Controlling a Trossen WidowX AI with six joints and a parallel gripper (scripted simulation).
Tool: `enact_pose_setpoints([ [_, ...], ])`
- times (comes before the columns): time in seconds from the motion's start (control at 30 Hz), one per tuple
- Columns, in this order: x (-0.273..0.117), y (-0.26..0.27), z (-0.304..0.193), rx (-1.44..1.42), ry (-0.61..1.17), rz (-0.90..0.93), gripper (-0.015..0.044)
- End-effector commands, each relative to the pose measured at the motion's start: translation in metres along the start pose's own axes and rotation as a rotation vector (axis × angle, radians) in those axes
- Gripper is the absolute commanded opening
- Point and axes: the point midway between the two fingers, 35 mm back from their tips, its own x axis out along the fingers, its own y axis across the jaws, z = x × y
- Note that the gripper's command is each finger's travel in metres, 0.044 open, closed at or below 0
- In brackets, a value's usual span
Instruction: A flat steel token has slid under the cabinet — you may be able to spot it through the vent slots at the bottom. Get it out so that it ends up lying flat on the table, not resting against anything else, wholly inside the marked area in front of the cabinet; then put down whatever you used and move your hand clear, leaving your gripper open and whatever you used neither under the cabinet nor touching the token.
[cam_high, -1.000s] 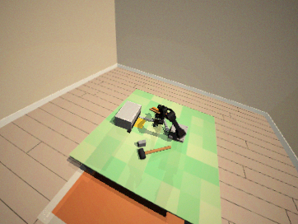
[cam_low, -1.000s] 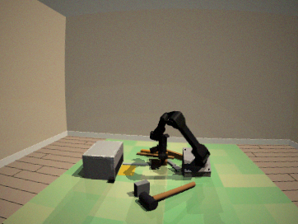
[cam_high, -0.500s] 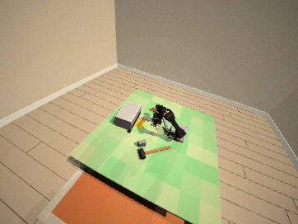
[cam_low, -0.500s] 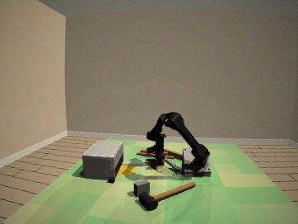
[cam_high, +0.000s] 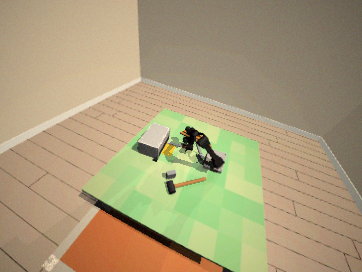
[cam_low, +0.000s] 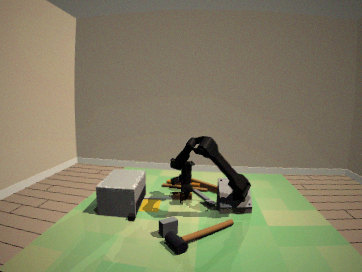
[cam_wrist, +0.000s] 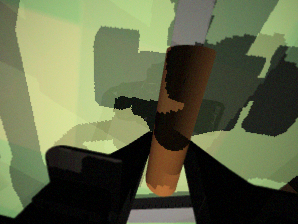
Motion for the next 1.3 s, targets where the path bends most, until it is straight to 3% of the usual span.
enact_pose_setpoints([
  [0.0,0.000,-0.001,0.007,-0.001,0.001,-0.005,0.0000],
  [1.27,0.000,-0.001,0.051,-0.004,-0.001,-0.005,0.0000],
])
